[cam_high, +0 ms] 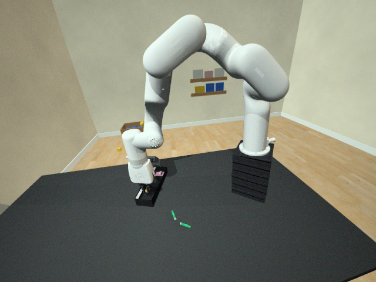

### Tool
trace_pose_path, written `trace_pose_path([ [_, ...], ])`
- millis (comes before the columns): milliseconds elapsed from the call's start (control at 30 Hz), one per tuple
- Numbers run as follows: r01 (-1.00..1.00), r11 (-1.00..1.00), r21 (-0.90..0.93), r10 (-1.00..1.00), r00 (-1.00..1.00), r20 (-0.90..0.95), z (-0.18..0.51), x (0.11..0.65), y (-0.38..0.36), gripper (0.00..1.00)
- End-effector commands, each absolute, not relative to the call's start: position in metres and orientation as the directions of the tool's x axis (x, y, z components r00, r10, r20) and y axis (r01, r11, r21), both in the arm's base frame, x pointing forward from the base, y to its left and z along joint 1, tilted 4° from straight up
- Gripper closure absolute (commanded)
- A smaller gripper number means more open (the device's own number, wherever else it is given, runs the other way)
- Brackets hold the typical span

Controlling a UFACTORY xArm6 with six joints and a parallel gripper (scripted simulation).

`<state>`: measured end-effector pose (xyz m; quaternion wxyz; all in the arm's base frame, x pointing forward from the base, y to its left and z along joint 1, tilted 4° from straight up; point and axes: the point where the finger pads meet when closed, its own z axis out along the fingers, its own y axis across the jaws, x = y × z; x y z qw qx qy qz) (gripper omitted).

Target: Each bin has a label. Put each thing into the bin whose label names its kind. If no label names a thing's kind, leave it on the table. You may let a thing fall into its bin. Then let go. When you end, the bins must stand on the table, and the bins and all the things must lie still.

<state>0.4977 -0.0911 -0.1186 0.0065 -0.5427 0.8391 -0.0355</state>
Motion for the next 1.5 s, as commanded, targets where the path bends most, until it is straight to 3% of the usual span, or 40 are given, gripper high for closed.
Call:
trace_pose_path([
  [0,-0.910,0.408,-0.070,-0.911,-0.411,0.027,-0.125,0.500,-0.092,1.00],
  [1067,-0.910,0.408,-0.070,-0.911,-0.411,0.027,-0.156,0.501,-0.094,1.00],
  [1100,-0.910,0.408,-0.070,-0.911,-0.411,0.027,-0.156,0.501,-0.094,0.70],
  [1467,-0.910,0.408,-0.070,-0.911,-0.411,0.027,-0.156,0.502,-0.094,0.70],
])
